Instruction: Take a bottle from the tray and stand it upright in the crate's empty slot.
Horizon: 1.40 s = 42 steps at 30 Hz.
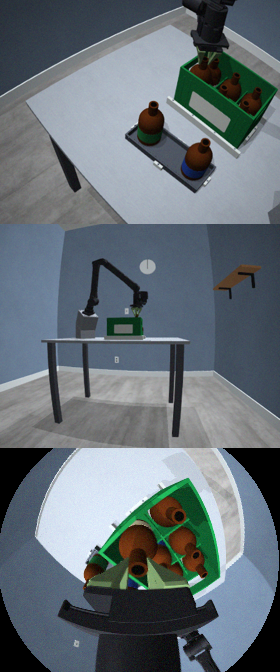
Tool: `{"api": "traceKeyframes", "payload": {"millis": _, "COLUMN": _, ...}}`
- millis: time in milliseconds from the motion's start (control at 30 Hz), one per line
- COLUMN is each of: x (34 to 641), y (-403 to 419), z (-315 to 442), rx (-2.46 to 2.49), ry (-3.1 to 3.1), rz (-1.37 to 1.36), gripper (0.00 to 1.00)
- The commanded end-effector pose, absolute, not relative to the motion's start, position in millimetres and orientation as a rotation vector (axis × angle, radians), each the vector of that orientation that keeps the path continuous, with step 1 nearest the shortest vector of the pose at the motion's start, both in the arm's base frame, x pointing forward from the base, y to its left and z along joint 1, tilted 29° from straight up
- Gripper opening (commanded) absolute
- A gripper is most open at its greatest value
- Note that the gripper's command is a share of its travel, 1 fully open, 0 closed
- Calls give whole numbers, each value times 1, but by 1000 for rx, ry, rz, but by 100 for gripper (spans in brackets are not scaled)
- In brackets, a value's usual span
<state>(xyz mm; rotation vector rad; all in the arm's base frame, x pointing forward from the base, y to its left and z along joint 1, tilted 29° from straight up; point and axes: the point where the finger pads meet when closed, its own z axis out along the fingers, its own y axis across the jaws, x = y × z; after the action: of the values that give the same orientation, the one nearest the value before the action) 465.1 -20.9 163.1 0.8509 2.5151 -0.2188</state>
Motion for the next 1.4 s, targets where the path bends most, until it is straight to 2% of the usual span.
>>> {"api": "traceKeyframes", "payload": {"millis": 0, "x": 473, "y": -22, "z": 165, "rx": 838, "ry": 2508, "rz": -213, "gripper": 0}}
{"api": "traceKeyframes", "payload": {"millis": 1367, "x": 484, "y": -31, "z": 140, "rx": 836, "ry": 2506, "rz": -212, "gripper": 0}}
